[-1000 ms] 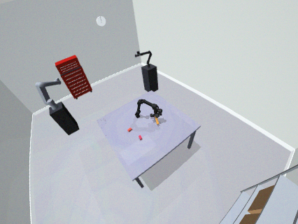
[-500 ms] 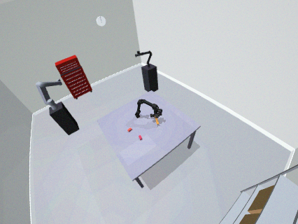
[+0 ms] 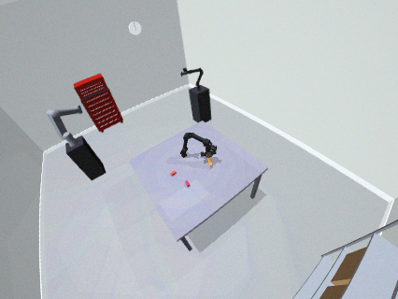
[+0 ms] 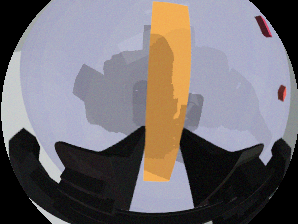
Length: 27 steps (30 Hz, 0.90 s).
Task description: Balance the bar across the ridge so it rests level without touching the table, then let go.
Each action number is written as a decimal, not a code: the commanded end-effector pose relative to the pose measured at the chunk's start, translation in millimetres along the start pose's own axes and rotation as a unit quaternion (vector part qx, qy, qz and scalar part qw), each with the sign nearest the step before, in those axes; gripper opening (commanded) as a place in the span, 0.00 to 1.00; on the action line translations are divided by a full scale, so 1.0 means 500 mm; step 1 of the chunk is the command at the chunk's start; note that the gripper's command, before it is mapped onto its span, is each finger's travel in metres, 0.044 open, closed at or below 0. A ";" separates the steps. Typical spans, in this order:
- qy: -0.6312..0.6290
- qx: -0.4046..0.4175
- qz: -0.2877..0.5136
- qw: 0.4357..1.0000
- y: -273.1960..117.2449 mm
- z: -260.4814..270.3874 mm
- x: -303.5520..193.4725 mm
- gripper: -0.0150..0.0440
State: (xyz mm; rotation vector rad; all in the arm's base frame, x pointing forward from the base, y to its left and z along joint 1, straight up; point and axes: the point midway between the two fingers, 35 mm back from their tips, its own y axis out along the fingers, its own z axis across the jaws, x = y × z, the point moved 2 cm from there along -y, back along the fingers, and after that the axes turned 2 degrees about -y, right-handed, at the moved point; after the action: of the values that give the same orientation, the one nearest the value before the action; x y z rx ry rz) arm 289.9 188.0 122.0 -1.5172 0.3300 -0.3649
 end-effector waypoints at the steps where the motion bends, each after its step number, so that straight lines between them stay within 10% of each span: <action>1: -0.003 -0.001 0.000 1.000 0.002 -0.001 0.000 0.25; 27: -0.003 -0.001 0.000 1.000 0.007 -0.001 0.000 0.25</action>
State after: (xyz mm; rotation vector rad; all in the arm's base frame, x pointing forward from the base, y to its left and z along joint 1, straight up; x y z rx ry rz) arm 290.1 188.0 119.7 -1.5173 0.3300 -0.3649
